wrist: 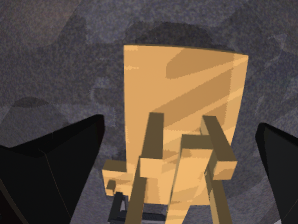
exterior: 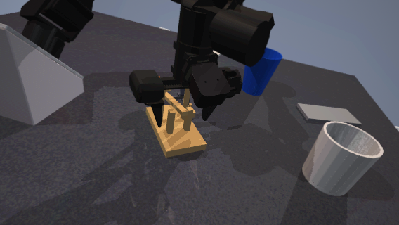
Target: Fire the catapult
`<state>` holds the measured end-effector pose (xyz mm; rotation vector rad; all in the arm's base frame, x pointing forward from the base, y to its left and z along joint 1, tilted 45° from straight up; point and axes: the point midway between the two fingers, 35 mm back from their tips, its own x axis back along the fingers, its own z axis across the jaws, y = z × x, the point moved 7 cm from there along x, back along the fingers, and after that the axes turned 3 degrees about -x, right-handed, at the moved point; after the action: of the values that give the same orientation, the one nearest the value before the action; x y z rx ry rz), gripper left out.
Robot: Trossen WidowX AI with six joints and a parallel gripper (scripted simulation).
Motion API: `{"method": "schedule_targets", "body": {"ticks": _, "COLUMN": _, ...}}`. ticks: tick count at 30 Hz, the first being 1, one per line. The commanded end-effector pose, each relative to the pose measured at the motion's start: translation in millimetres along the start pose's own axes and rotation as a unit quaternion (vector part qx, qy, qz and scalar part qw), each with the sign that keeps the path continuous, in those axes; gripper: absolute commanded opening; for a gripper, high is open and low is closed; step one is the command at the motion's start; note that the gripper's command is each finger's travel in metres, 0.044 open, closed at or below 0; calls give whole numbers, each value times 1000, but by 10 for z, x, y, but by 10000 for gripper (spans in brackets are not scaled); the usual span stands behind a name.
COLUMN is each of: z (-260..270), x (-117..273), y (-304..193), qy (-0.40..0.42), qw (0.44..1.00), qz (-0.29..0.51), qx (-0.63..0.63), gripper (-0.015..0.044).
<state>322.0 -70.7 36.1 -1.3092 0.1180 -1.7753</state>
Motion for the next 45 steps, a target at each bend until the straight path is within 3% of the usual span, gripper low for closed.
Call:
{"method": "schedule_targets", "body": {"ticks": 1, "z": -19, "x": -76, "y": -17, "qy": 1, "qw": 1000, "qz": 4, "qx": -4, "gripper": 440}}
{"method": "schedule_targets", "body": {"ticks": 8, "z": -22, "x": -147, "y": -23, "qy": 1, "qw": 1000, "qz": 4, "qx": -4, "gripper": 440}}
{"method": "schedule_targets", "body": {"ticks": 19, "z": -4, "x": -115, "y": -11, "qy": 0, "qw": 1000, "qz": 1, "qx": 0, "gripper": 151}}
{"method": "schedule_targets", "body": {"ticks": 25, "z": -4, "x": -115, "y": -11, "qy": 0, "qw": 1000, "qz": 1, "qx": 0, "gripper": 111}}
{"method": "schedule_targets", "body": {"ticks": 29, "z": -4, "x": 272, "y": 1, "qy": -2, "qw": 1000, "qz": 0, "qx": 0, "gripper": 6}}
{"method": "schedule_targets", "body": {"ticks": 35, "z": -10, "x": 384, "y": -4, "qy": -2, "qw": 1000, "qz": 0, "qx": 11, "gripper": 0}}
{"method": "schedule_targets", "body": {"ticks": 45, "z": -1, "x": 373, "y": -6, "qy": -1, "qw": 984, "qz": 2, "qx": 176, "gripper": 0}}
